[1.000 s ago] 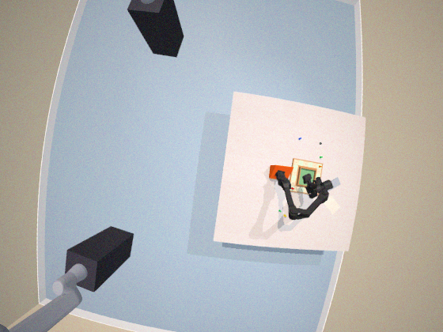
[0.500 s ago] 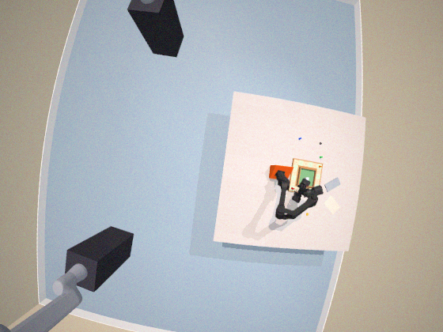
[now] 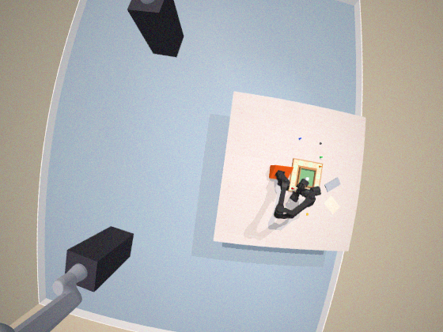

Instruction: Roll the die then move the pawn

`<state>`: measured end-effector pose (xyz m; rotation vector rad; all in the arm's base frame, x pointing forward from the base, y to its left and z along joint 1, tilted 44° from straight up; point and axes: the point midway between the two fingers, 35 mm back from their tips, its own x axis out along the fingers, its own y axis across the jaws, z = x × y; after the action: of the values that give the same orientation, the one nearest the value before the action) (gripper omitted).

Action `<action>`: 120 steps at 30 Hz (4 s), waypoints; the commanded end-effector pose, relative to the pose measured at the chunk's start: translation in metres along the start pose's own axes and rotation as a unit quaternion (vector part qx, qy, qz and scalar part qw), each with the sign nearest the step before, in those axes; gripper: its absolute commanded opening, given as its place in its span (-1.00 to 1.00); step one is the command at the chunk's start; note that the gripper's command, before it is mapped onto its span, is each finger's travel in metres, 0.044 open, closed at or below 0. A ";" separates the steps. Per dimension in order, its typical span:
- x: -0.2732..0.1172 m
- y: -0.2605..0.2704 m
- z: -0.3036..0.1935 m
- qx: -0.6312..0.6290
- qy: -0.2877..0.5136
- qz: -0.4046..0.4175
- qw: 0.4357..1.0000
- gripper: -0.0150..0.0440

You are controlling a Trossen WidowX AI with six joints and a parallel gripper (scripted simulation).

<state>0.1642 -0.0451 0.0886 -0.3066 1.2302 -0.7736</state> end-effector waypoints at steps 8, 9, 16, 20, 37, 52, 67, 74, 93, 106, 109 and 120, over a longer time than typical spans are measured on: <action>0.017 0.000 0.000 0.000 -0.002 0.000 1.000 0.19; 0.019 0.000 0.000 0.000 -0.002 0.000 1.000 0.19; 0.030 0.000 0.000 0.000 -0.002 -0.001 1.000 0.19; 0.036 -0.001 0.000 0.000 -0.002 -0.002 1.000 0.19; 0.041 -0.002 -0.001 0.000 -0.003 -0.003 1.000 -0.42; 0.000 0.008 0.005 -0.012 -0.007 0.024 1.000 -0.49; -0.063 0.006 0.000 -0.029 -0.011 0.042 0.999 -0.49; -0.085 0.000 -0.005 -0.035 -0.014 0.043 0.998 -0.49; -0.023 0.020 0.034 -0.005 -0.006 0.009 1.000 -0.49; 0.008 0.020 0.041 0.001 -0.003 -0.001 1.000 -0.49; 0.020 0.019 0.041 0.001 -0.003 -0.001 1.000 -0.49; 0.031 0.019 0.041 0.001 -0.004 -0.002 1.000 -0.49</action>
<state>0.2136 -0.0571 0.0714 -0.3017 1.2189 -0.7728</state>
